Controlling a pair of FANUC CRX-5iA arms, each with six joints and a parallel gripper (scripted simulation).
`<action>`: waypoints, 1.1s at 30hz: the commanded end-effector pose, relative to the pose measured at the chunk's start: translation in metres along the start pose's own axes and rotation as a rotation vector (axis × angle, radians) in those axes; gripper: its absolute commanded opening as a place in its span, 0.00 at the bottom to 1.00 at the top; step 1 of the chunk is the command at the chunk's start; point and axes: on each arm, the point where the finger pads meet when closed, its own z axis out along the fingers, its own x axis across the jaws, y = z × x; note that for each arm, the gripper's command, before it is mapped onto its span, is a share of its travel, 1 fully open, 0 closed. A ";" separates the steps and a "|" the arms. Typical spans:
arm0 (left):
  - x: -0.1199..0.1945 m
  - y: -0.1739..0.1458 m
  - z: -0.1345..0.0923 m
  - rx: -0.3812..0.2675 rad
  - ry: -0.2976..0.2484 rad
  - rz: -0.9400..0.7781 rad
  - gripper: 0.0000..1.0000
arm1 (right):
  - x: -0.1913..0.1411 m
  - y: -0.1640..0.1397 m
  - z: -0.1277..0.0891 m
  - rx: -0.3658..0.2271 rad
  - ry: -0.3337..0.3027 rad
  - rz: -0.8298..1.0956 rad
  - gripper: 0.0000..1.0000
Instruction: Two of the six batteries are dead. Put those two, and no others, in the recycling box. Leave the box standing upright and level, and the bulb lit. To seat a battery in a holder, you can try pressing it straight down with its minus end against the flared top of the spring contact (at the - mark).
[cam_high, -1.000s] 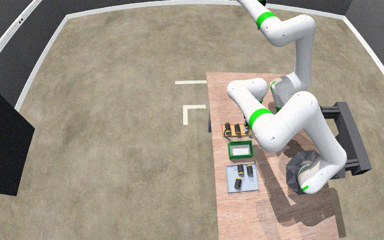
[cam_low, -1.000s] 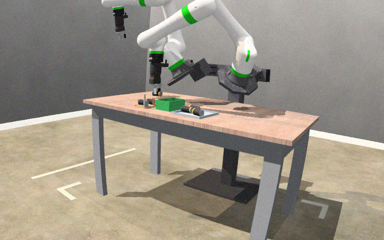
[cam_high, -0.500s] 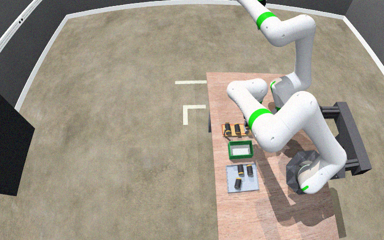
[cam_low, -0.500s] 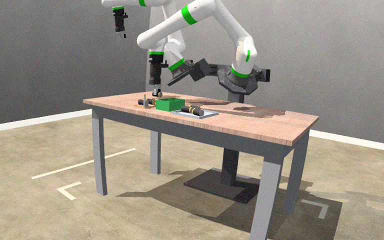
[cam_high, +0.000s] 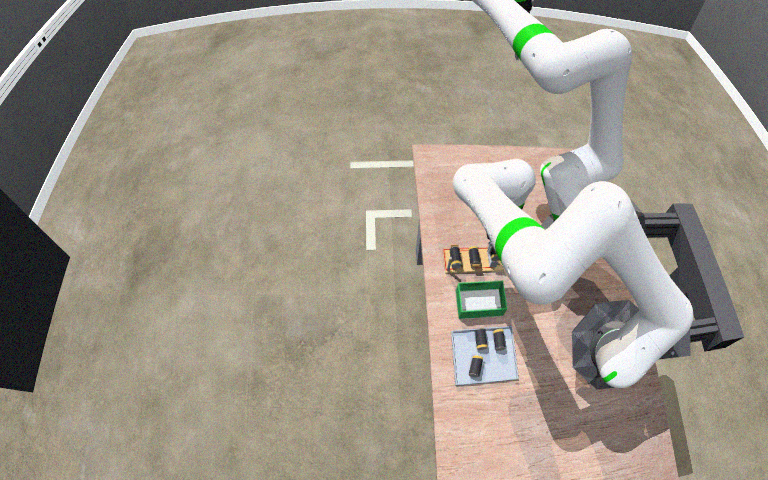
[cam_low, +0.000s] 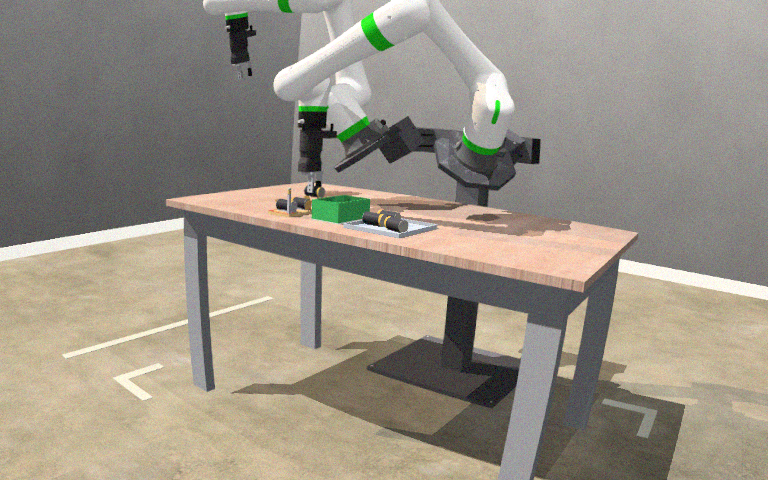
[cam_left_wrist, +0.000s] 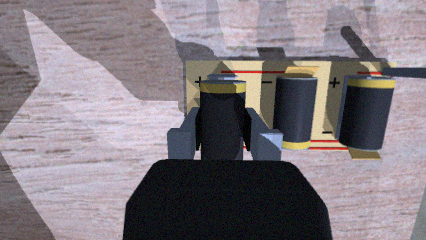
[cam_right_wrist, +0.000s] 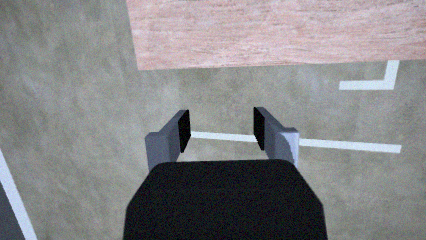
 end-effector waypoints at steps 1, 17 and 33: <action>0.000 0.001 -0.001 -0.002 0.001 -0.001 0.57 | 0.000 0.000 -0.001 -0.002 -0.001 0.001 1.00; 0.000 0.001 -0.001 -0.002 0.001 -0.001 0.57 | 0.000 0.000 -0.001 -0.002 -0.001 0.001 1.00; 0.000 0.001 0.002 -0.002 0.001 -0.001 0.57 | 0.000 0.000 -0.001 -0.002 -0.001 0.001 1.00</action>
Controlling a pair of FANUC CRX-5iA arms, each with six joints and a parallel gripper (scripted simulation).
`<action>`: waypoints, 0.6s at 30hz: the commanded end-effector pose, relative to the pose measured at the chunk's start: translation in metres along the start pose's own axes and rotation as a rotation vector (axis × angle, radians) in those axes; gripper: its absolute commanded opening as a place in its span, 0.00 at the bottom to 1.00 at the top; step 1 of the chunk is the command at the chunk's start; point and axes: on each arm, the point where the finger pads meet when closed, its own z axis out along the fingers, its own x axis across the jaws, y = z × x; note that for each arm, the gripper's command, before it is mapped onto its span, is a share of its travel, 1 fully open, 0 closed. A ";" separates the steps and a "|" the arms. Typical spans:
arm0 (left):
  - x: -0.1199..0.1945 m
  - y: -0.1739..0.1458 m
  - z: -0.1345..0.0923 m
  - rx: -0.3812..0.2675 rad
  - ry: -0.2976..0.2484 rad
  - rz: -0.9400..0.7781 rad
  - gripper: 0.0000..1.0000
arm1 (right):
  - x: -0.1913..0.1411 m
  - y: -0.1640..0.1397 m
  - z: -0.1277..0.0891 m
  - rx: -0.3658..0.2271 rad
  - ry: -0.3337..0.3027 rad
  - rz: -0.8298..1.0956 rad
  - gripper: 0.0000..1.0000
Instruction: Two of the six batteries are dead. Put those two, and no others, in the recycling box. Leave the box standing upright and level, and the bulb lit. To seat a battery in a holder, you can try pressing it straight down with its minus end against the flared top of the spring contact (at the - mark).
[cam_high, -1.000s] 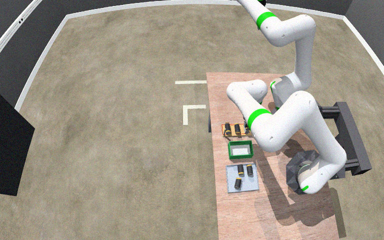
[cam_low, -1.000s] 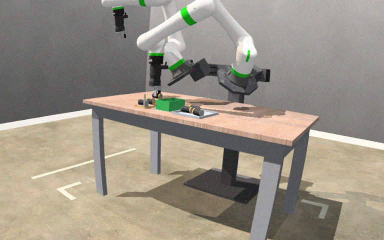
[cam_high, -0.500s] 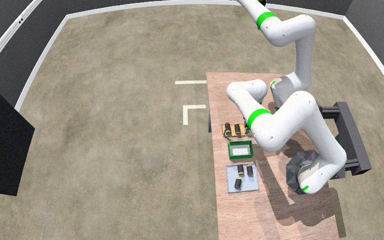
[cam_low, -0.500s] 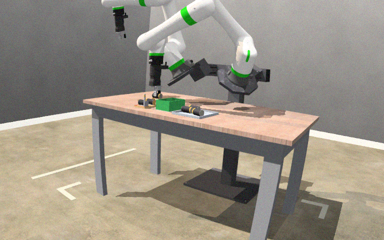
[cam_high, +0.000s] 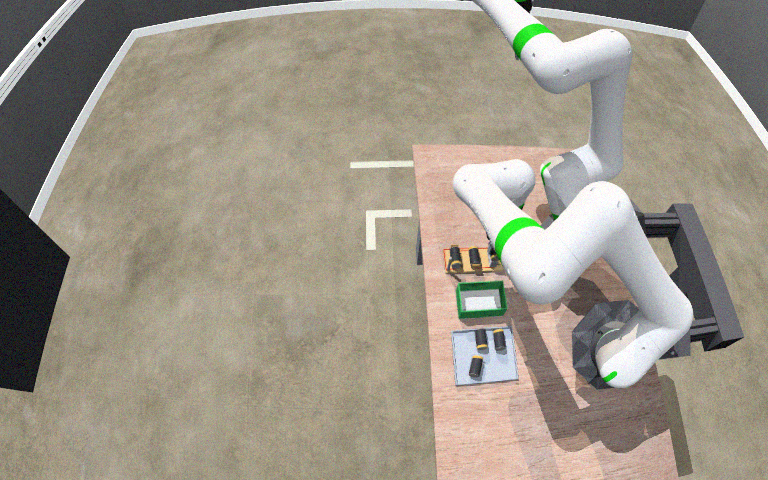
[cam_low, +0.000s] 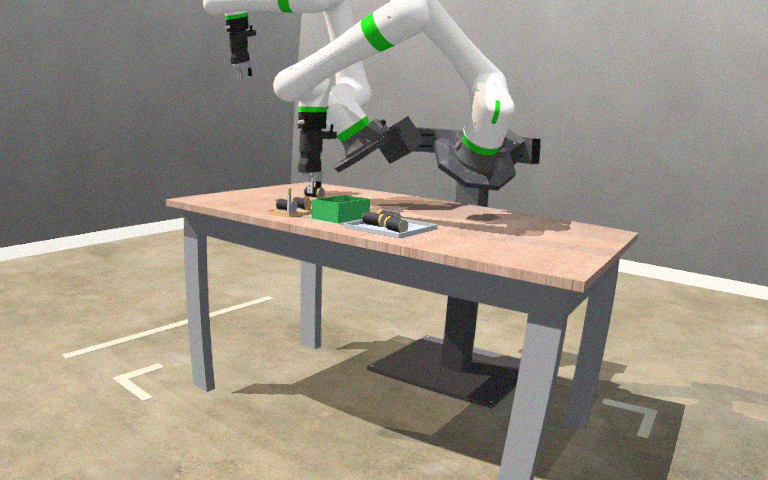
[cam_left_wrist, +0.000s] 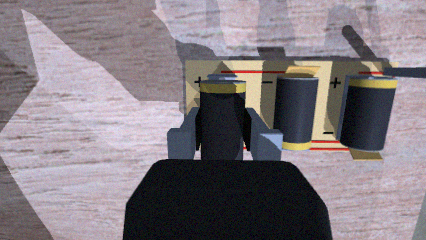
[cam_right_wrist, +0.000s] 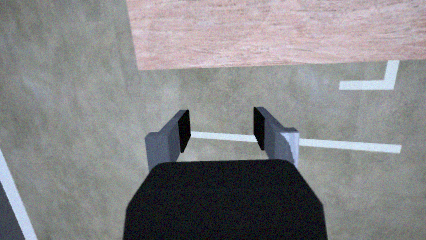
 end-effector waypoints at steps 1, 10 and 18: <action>0.000 0.001 0.001 -0.002 0.000 -0.001 0.57 | 0.000 0.000 -0.001 -0.002 -0.001 0.001 1.00; 0.000 0.001 0.013 -0.002 0.000 -0.001 0.57 | 0.000 0.000 -0.001 -0.002 -0.001 0.001 1.00; 0.000 0.001 0.025 -0.002 0.000 -0.001 0.57 | 0.000 0.000 -0.001 -0.002 -0.001 0.001 1.00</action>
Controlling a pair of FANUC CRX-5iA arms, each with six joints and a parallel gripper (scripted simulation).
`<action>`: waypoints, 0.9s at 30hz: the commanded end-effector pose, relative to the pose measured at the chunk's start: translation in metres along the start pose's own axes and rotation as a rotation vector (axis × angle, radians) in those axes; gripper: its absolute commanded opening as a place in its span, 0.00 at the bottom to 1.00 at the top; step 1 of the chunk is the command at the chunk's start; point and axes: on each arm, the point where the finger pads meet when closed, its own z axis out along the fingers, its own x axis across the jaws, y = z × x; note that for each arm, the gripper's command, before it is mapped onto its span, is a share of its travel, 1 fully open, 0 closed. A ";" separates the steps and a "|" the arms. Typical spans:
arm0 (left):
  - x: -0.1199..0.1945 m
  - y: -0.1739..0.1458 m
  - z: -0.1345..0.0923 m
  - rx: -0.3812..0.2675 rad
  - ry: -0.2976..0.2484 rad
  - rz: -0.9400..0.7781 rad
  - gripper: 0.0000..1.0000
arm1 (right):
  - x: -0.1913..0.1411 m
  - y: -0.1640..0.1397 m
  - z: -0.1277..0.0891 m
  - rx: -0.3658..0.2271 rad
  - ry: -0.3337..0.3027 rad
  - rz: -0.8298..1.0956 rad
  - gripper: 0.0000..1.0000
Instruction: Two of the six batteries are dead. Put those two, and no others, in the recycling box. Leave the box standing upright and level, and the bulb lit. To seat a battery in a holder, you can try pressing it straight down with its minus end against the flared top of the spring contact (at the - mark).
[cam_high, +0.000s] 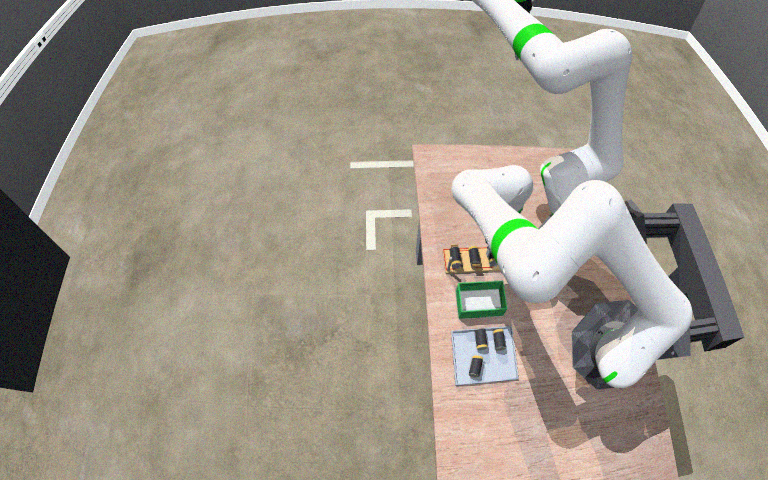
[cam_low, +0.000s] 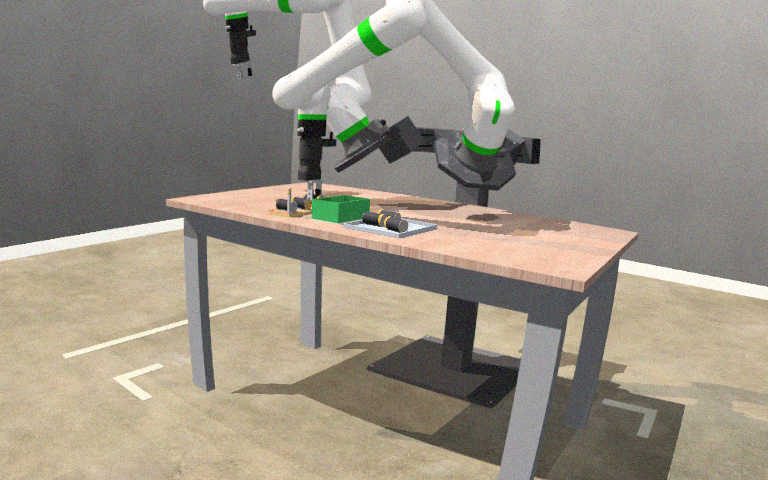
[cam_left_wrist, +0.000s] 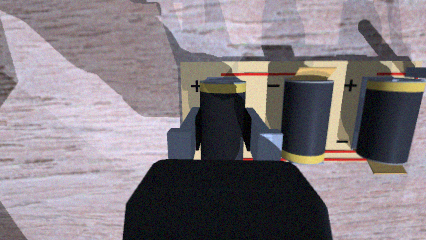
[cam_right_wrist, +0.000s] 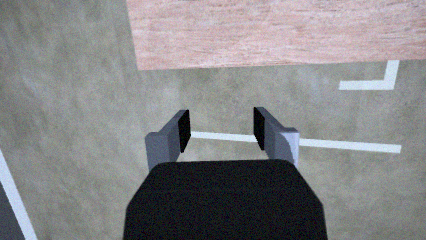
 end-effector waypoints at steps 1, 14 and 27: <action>0.000 0.001 0.001 -0.002 0.001 -0.001 0.57 | 0.000 0.000 -0.001 -0.002 -0.001 0.001 1.00; 0.000 0.001 0.004 -0.002 0.001 -0.001 0.57 | 0.000 0.000 -0.001 -0.002 -0.001 0.001 1.00; 0.000 0.001 0.004 -0.002 0.001 -0.001 0.90 | 0.000 0.000 -0.001 -0.002 -0.001 0.001 1.00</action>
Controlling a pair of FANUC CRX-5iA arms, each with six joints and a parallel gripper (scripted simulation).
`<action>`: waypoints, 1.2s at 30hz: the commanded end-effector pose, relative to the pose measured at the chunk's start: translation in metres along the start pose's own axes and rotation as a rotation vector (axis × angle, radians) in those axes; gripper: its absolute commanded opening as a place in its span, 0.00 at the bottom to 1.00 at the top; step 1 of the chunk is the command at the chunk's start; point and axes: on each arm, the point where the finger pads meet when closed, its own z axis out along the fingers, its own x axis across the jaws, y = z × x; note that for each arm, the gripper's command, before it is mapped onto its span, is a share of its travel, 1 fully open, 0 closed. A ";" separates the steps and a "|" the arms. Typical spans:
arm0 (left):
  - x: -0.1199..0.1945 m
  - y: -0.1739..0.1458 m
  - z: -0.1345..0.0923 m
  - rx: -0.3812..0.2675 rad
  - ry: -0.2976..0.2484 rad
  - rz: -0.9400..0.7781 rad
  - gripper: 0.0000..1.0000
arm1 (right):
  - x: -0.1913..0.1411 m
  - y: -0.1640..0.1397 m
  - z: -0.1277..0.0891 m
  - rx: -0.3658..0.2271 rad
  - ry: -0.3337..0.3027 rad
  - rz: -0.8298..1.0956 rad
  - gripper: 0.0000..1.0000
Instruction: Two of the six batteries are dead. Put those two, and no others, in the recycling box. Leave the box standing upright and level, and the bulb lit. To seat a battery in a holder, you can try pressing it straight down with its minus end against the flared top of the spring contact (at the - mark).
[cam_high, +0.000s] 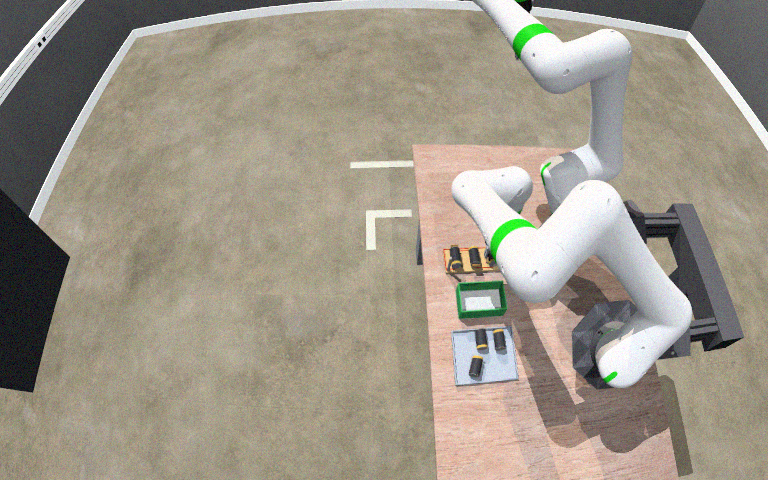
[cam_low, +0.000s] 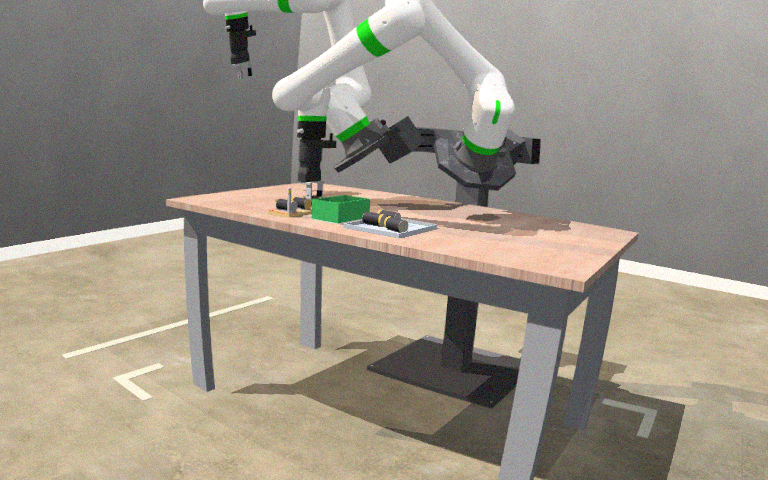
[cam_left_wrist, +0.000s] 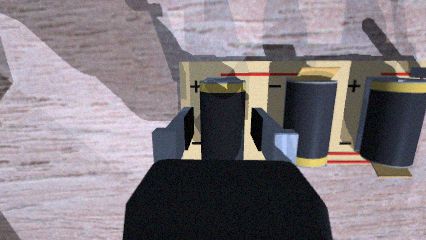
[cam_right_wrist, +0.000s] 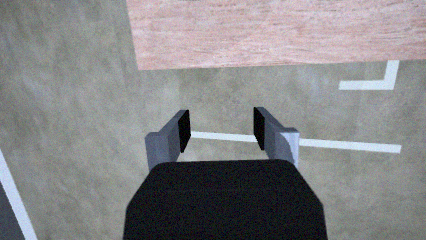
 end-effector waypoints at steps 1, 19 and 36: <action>0.000 0.001 -0.001 -0.002 0.001 -0.001 0.90 | 0.000 0.000 -0.001 -0.002 -0.001 0.001 1.00; 0.000 0.001 -0.005 -0.002 0.001 -0.001 0.90 | 0.000 0.000 -0.001 -0.002 -0.001 0.001 1.00; 0.000 0.001 -0.062 -0.002 0.000 -0.001 0.90 | 0.000 0.000 -0.001 -0.002 -0.001 0.001 1.00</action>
